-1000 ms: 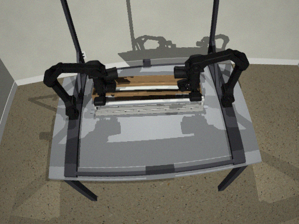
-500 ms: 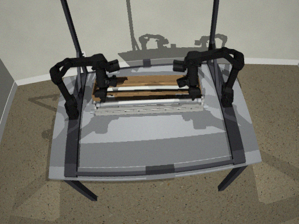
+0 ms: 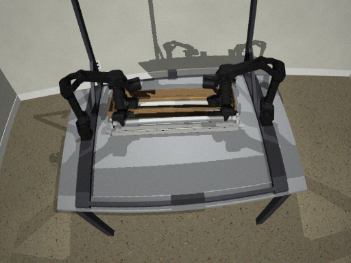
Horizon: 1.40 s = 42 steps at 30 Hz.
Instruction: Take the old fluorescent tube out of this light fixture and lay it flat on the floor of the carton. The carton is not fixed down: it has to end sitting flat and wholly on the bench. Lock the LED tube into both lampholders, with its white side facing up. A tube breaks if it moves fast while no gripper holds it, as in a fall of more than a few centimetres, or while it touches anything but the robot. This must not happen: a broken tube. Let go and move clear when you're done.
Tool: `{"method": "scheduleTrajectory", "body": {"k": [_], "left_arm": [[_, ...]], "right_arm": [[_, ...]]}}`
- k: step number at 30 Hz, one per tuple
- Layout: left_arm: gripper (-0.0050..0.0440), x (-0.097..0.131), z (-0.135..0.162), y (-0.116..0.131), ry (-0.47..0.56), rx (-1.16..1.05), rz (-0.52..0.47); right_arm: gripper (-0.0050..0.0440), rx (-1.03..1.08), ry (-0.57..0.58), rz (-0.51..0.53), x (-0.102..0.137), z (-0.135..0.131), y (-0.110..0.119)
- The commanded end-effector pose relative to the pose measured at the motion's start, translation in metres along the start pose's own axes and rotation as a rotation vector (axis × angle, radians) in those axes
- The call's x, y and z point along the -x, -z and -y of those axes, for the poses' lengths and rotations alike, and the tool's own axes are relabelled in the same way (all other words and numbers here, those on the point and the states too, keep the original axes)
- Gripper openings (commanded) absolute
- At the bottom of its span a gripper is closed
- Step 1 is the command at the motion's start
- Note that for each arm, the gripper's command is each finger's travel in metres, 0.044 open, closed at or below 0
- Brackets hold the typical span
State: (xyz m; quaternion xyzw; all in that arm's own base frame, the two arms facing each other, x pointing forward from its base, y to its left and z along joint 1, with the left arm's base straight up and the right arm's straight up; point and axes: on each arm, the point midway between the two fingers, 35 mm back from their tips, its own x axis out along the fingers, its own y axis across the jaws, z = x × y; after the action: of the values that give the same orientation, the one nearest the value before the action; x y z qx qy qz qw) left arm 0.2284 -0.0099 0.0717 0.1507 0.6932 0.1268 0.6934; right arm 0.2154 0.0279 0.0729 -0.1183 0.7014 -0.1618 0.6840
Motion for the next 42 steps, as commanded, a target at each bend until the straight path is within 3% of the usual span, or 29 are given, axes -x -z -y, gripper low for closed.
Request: {"method": "scheduleTrajectory", "body": {"k": [1,6,8,11,13,18,40,42], "left_arm": [[0.008,0.005,-0.001,-0.004,0.004,0.006,0.026],[0.0,0.005,-0.001,-0.003,0.004,0.006,0.026],[0.0,0.005,-0.001,-0.003,0.004,0.006,0.026],[0.0072,0.005,-0.001,-0.003,0.004,0.006,0.026],[0.0076,0.005,-0.001,-0.003,0.004,0.006,0.026],[0.0076,0.005,-0.001,-0.003,0.023,0.005,0.027],[0.0076,0.002,-0.016,-0.004,0.526,-0.002,0.026],[0.0076,0.002,-0.016,-0.004,0.526,-0.002,0.026]], "right_arm": [[0.0147,-0.005,-0.004,0.016,0.001,0.001,-0.003],[0.008,-0.011,-0.012,0.028,0.004,0.0,-0.005],[0.008,-0.011,-0.012,0.028,0.004,0.0,-0.005],[0.0029,-0.01,-0.012,0.028,0.004,0.0,-0.005],[0.0077,-0.01,-0.012,0.028,0.004,0.0,-0.005],[0.0078,-0.01,-0.031,0.028,0.004,0.001,-0.005],[0.0078,-0.003,-0.534,0.03,0.0,0.015,-0.004],[0.0078,-0.003,-0.534,0.03,0.0,0.015,-0.004]]}}
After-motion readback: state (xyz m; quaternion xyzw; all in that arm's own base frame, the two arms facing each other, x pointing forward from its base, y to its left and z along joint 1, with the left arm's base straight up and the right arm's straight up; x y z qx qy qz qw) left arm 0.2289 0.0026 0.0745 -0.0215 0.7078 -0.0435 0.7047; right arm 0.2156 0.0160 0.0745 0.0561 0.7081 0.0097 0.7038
